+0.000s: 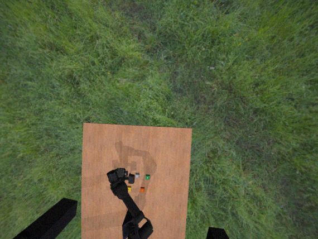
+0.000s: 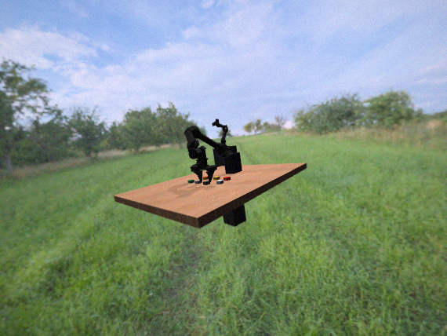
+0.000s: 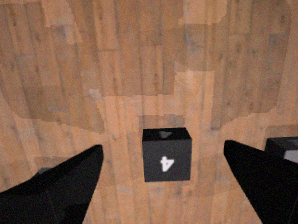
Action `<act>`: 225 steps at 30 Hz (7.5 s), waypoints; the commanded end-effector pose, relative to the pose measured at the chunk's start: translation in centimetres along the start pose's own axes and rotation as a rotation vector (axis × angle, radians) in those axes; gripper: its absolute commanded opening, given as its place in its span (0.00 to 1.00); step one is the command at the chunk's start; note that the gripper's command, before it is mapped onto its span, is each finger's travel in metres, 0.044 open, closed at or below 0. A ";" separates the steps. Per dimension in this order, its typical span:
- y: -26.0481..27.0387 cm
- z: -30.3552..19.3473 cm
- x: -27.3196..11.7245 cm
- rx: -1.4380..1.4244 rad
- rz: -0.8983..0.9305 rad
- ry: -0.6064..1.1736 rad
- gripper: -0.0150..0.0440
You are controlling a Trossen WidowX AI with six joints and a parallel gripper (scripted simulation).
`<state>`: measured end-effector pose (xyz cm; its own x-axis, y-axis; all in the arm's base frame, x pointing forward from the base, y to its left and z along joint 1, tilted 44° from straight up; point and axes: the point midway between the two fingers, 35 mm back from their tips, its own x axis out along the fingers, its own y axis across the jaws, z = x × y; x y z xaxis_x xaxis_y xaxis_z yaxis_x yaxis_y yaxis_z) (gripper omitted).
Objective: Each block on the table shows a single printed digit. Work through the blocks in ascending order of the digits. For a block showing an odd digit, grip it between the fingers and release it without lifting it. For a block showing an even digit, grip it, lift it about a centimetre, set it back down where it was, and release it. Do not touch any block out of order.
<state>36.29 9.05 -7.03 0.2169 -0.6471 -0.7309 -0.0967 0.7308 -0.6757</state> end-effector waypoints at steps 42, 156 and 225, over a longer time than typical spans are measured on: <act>0.0 -0.4 -0.7 -0.012 -0.009 0.009 0.46; -14.7 -12.2 -3.0 -0.019 -0.016 0.015 0.93; -14.7 -12.2 -1.1 -0.019 -0.015 0.015 0.93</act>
<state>25.72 -4.61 1.49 0.1976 -0.6606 -0.7243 -0.1157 0.7179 -0.6864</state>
